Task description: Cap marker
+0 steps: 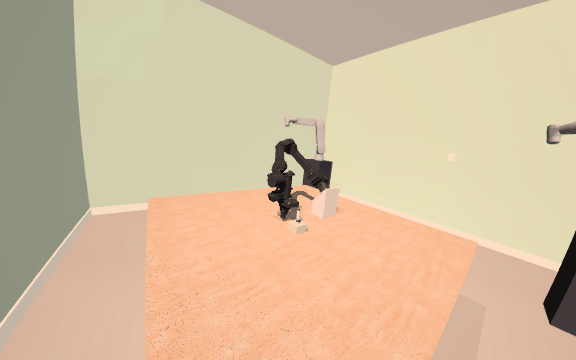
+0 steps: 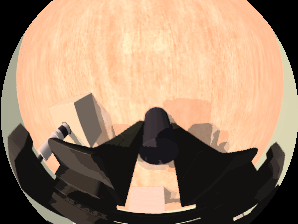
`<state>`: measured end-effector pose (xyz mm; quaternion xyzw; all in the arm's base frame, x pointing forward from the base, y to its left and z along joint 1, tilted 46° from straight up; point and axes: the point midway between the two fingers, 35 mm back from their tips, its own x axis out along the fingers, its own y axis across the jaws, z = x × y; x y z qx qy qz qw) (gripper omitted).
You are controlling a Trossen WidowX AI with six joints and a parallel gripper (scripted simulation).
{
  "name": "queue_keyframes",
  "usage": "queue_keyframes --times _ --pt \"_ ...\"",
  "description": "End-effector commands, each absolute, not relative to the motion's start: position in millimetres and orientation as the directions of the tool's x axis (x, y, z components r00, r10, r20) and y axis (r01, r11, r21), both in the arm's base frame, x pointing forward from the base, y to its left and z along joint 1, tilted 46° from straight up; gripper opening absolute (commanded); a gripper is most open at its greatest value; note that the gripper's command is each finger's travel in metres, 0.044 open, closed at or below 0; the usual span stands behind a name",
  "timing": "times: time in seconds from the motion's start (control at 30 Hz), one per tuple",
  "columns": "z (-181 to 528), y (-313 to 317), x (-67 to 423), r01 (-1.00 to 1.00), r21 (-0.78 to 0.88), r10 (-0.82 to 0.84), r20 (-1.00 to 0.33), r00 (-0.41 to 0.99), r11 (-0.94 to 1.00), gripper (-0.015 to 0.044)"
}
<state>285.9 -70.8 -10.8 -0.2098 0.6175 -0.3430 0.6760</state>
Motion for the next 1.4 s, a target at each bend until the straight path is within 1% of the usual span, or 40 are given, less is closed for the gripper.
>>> queue_keyframes --times 0.0,0.5,0.93,1.37 --pt "-1.8 -62.4 288.3 0.216 -0.700 -0.719 -0.695 0.012 0.681 0.0000" --pt "16.7 -37.1 288.0 0.216 -0.699 -0.717 -0.697 0.012 0.682 0.0000" --pt "3.1 12.7 297.0 0.213 -0.687 -0.705 -0.709 0.016 0.695 0.0000" --pt "-11.3 63.2 295.6 0.215 -0.688 -0.707 -0.707 0.014 0.693 0.0000"
